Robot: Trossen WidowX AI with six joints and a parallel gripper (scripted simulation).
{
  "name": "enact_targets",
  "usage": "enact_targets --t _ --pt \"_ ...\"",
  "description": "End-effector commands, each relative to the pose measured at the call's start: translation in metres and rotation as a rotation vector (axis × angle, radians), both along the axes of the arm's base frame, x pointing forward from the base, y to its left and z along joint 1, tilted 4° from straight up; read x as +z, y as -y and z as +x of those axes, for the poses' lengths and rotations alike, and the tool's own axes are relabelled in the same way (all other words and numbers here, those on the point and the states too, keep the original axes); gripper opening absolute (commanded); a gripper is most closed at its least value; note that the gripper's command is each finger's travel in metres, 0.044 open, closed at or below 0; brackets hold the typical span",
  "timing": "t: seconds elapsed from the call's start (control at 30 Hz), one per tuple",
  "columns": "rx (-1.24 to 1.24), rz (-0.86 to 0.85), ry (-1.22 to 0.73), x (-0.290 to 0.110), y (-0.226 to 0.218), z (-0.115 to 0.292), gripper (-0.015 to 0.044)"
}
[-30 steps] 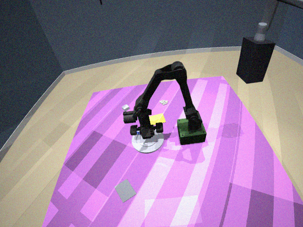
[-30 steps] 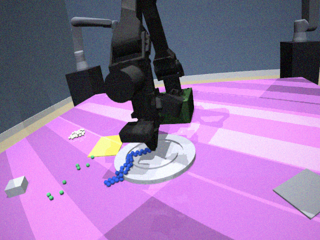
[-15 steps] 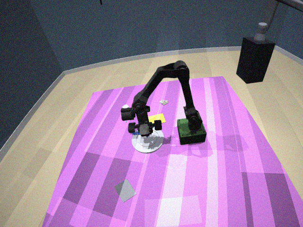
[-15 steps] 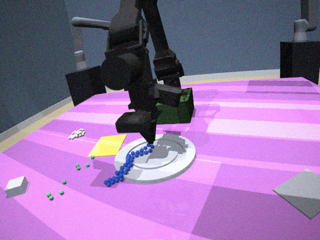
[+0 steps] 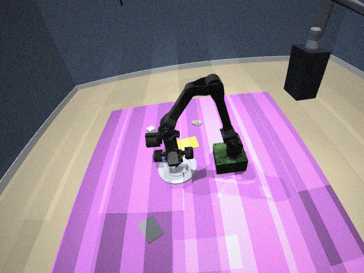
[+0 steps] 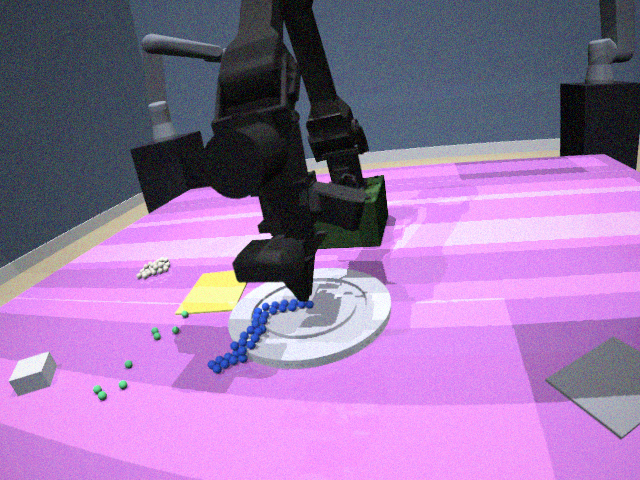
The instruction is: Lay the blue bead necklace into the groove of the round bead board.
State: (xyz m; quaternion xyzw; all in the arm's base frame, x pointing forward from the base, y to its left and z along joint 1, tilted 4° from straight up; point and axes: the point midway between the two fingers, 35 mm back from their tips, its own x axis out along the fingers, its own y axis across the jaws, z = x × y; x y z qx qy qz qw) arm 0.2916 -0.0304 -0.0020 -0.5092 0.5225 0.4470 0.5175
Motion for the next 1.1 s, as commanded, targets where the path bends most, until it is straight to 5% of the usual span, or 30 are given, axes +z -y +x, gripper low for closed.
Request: enact_targets --t 0.0,0.6,1.07 --pt "-0.003 -0.003 -0.012 -0.0082 0.0010 -0.0027 0.0000" --pt "-0.003 -0.003 -0.012 -0.0082 0.0010 -0.0027 0.0000" --pt "-0.002 -0.004 -0.003 -0.0026 0.0008 -0.0009 0.0367"
